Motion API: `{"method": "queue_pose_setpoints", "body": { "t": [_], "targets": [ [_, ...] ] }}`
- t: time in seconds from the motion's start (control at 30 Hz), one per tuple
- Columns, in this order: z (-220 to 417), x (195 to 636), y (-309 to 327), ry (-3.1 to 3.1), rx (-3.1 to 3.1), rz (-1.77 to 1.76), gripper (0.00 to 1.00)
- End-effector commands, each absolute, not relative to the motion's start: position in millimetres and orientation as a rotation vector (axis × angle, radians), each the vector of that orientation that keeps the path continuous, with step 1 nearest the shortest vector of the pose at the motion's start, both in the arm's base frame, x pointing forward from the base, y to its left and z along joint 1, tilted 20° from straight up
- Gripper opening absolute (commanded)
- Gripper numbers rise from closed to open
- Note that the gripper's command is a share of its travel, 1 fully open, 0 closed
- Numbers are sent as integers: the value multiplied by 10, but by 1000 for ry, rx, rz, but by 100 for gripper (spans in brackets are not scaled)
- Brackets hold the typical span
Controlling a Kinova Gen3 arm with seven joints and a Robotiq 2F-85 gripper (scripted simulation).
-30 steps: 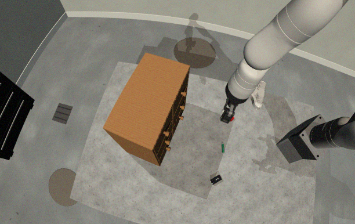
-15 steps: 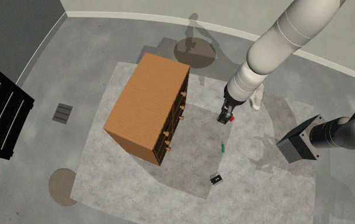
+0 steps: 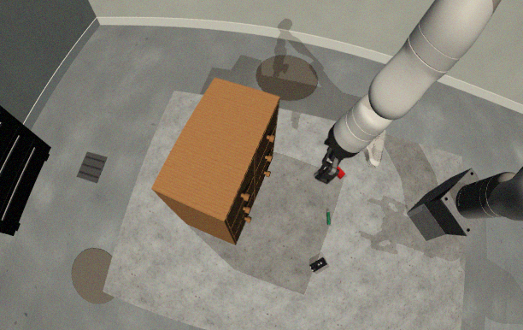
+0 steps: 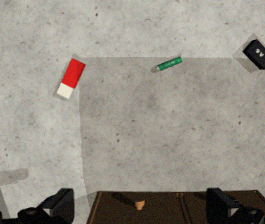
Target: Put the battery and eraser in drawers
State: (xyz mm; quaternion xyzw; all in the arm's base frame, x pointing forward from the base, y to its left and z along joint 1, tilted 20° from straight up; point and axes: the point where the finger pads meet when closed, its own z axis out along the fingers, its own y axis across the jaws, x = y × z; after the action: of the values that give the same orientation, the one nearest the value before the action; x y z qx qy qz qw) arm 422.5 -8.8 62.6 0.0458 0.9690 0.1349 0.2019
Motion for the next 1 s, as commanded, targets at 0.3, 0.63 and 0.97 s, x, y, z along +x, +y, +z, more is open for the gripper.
{"method": "queue_pose_setpoints", "body": {
  "t": [0.3, 0.63, 0.97],
  "targets": [
    [487, 4318, -72, 2638, 151, 372, 100],
    [415, 4416, -53, 2579, 160, 363, 100],
    [340, 4514, -34, 2520, 168, 353, 100]
  ]
}}
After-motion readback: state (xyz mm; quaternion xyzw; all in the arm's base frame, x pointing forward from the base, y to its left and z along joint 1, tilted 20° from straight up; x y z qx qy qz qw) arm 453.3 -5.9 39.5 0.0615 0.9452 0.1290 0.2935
